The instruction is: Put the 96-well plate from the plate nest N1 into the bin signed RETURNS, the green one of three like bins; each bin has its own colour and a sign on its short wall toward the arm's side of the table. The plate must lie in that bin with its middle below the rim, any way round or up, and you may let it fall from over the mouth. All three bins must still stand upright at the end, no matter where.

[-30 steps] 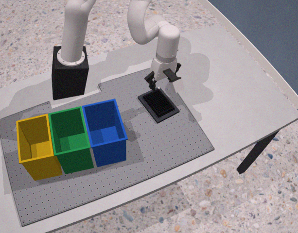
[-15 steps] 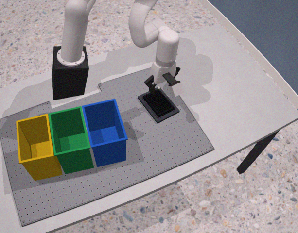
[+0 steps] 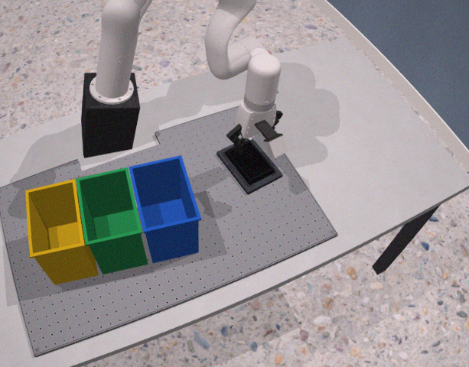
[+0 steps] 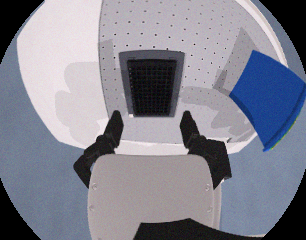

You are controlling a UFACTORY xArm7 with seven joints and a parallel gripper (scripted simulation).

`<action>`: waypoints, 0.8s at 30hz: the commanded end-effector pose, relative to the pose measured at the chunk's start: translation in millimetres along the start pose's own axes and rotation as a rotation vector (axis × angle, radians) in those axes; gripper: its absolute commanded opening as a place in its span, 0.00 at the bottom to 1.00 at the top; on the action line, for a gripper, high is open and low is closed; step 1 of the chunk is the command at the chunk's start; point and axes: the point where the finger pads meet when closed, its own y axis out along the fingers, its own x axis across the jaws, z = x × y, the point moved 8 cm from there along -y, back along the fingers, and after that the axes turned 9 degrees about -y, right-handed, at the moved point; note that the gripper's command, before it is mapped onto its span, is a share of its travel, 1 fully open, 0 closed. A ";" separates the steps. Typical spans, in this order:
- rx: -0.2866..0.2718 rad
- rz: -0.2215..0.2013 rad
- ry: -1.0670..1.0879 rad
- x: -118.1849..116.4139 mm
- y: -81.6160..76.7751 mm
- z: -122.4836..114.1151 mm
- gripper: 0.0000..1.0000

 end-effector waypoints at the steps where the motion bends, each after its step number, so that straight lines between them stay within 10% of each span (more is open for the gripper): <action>1: 0.003 0.003 0.000 -0.4 4.5 1.2 1.00; 24: 0.003 0.003 0.000 -0.5 36.2 1.2 1.00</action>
